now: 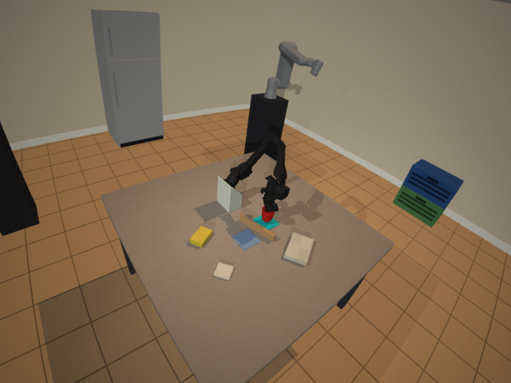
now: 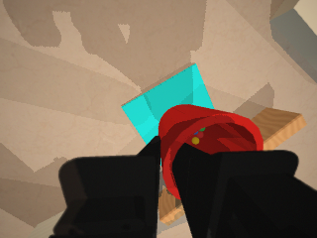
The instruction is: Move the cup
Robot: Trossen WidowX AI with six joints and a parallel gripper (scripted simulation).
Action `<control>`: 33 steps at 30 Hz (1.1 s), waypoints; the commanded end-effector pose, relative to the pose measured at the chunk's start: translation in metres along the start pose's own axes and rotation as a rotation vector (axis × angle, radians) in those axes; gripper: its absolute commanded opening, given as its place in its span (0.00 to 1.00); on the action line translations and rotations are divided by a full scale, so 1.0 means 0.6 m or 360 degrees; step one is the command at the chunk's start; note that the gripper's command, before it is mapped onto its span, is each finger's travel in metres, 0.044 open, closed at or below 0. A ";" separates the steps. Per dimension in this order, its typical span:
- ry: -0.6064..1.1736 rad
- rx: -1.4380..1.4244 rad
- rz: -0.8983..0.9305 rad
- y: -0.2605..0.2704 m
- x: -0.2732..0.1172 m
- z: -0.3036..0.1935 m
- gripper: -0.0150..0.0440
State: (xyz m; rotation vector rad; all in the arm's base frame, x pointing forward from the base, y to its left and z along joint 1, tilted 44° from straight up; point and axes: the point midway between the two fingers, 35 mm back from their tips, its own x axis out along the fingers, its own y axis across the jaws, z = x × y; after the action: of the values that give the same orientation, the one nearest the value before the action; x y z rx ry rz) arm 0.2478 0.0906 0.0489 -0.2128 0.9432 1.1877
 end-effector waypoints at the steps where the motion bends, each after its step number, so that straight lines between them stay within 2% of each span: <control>1: -0.0004 0.0008 0.0011 0.003 0.010 -0.001 0.25; 15: -0.0008 0.0008 0.0013 0.007 0.037 0.000 0.25; 28: -0.0004 0.0000 0.0003 0.004 0.032 0.001 0.25; 33: -0.0004 0.0000 0.0003 0.004 0.032 0.001 0.47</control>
State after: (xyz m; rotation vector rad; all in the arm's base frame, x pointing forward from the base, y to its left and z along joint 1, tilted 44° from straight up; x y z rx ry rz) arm 0.2469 0.1053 0.0360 -0.2090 0.9424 1.1896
